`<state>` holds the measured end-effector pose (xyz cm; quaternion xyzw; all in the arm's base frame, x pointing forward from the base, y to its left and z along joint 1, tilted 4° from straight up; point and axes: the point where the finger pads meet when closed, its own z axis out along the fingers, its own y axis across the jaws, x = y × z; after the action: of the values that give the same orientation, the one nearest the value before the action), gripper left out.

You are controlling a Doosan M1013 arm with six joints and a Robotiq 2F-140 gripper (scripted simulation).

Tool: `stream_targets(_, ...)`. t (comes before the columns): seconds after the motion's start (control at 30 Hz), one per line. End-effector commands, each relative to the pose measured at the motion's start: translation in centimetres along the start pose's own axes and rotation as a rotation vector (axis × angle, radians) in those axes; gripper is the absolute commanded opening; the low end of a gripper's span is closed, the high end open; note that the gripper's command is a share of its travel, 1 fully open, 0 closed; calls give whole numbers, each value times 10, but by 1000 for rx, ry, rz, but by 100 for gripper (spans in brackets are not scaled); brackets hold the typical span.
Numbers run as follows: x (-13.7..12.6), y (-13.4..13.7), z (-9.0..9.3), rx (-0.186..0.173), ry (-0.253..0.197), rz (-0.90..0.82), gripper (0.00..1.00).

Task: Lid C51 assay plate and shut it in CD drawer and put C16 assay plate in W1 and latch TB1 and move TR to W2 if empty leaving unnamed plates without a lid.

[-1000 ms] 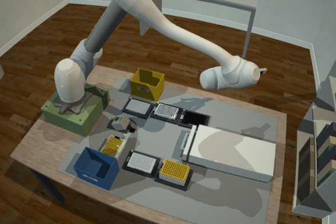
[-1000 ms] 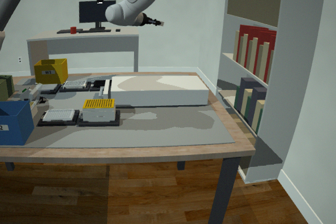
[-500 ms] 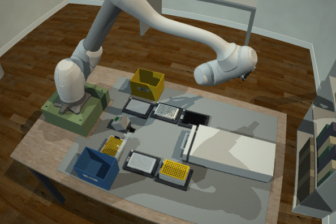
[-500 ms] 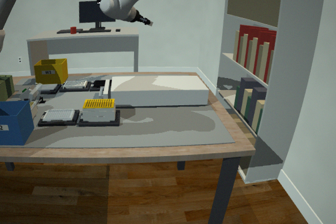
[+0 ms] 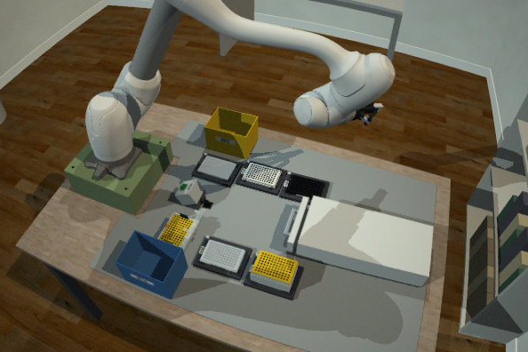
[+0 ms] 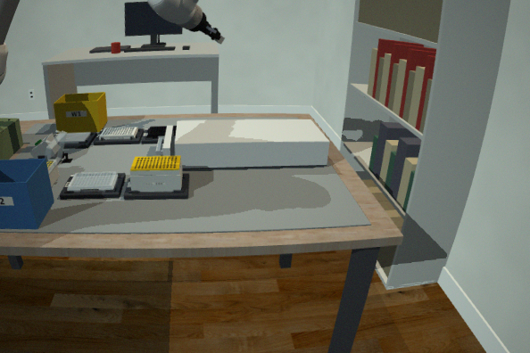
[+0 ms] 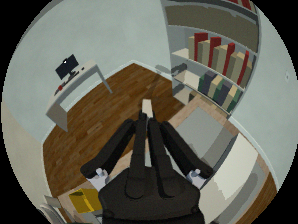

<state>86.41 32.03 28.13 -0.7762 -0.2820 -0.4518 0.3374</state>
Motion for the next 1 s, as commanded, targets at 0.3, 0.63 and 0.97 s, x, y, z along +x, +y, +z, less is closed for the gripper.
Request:
stream_targets(0.3,-36,-23,-37,14,-115,70,0)
stream_targets(0.63,-61,-34,-63,4,-227,139,0)
stream_targets(0.97,-93,-47,-96,-18,-311,191,0)
